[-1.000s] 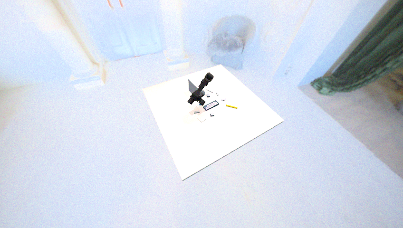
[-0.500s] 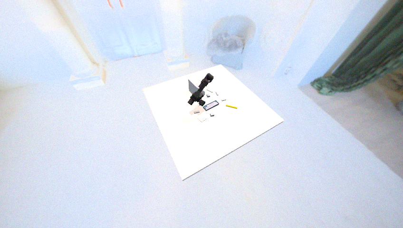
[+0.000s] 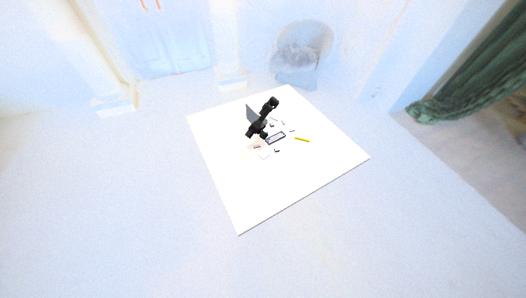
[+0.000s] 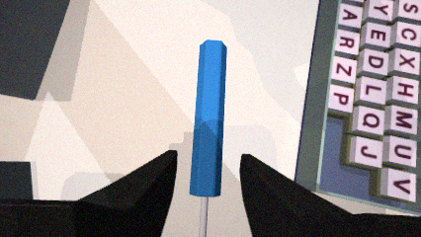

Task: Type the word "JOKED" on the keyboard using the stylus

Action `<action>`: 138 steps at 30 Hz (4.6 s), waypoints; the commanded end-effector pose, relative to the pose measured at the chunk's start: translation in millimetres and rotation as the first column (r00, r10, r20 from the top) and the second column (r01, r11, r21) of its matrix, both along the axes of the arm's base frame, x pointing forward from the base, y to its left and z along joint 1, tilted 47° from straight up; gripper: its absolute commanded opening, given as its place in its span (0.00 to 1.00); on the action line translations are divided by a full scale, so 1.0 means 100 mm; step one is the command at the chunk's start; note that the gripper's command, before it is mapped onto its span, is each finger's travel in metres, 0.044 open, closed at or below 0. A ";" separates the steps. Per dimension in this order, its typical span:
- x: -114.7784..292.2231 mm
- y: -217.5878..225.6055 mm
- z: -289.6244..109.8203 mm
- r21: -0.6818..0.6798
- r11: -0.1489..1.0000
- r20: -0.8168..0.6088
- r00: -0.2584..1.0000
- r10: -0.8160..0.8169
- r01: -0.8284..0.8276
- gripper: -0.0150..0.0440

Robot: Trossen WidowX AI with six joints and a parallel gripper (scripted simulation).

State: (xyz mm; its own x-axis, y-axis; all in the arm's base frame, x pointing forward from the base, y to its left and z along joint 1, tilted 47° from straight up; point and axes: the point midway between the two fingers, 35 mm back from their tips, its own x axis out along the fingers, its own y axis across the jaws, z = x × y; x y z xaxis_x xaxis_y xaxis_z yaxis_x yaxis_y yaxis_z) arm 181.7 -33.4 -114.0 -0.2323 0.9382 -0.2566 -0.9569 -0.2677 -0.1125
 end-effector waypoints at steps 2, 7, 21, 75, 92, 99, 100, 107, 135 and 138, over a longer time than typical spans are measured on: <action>-0.01 0.03 -0.03 0.002 1.000 -0.006 1.000 -0.004 0.004 0.51; -0.01 0.06 -0.06 0.002 1.000 -0.006 1.000 -0.004 0.004 0.51; -0.02 0.14 -0.13 0.003 1.000 -0.006 1.000 -0.004 0.004 0.51; 0.20 -0.47 -0.13 -0.002 1.000 -0.004 1.000 -0.004 0.004 0.25; 0.19 -0.30 -0.30 -0.001 1.000 -0.004 1.000 -0.004 0.004 0.25; 0.17 -0.22 -0.37 -0.001 1.000 -0.004 1.000 -0.004 0.004 0.25; 0.17 -0.20 -0.39 -0.001 1.000 -0.004 1.000 -0.004 0.004 0.25; 0.15 -0.12 -0.46 0.000 1.000 -0.004 1.000 -0.004 0.004 0.25; 0.22 -0.53 -0.07 -0.035 0.999 -0.052 0.998 -0.024 0.022 0.51; 0.21 -0.49 -0.05 -0.170 0.984 -0.245 0.965 -0.091 0.050 0.51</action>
State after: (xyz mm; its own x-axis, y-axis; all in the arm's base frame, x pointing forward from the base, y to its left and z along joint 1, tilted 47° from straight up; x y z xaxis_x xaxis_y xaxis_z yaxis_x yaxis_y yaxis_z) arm 202.1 -84.1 -123.0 -0.2304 0.9271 -0.2956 -0.9723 -0.2314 0.0320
